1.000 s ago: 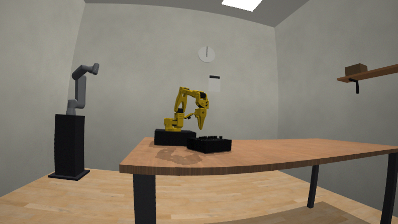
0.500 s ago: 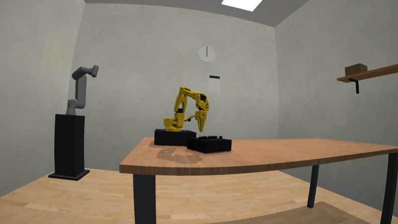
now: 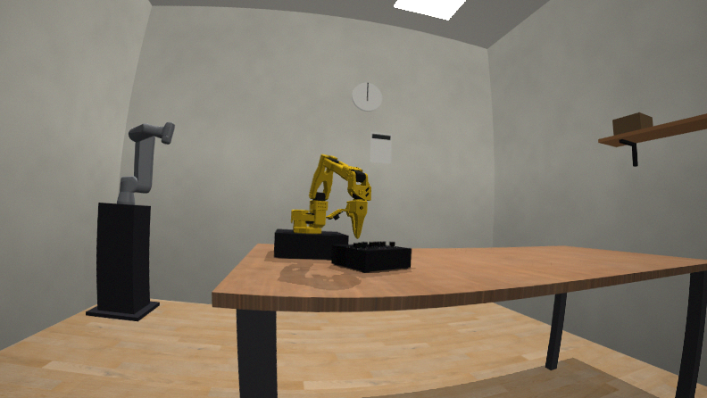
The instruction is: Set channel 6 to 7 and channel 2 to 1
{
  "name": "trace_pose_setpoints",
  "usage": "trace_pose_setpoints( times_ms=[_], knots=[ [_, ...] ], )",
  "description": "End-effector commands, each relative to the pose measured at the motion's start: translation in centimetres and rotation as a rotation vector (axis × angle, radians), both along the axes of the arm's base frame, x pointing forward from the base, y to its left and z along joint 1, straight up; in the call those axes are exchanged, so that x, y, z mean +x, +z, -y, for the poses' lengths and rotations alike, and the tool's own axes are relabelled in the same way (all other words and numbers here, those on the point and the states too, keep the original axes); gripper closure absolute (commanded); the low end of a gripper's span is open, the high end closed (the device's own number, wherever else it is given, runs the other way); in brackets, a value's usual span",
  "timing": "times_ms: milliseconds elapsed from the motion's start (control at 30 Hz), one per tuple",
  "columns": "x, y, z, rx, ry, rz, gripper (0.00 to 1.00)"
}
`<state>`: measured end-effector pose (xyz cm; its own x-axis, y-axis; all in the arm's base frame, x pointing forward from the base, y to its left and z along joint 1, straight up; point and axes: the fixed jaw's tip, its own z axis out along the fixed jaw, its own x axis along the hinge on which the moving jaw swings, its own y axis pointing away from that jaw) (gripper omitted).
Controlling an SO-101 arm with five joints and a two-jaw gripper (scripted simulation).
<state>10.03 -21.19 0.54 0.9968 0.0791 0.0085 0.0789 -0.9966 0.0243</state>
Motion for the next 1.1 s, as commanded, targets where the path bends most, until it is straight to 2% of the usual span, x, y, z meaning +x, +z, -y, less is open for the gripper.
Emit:
trace_pose_setpoints(
  times_ms=[0,533,1067],
  knots=[
    [-0.34,-0.61,-0.34,0.024,0.0,-0.011,1.0],
    [-0.57,-0.95,-0.81,0.024,-0.001,-0.011,1.0],
    [-0.43,-0.36,-0.51,0.024,-0.001,-0.011,1.0]
  ],
)
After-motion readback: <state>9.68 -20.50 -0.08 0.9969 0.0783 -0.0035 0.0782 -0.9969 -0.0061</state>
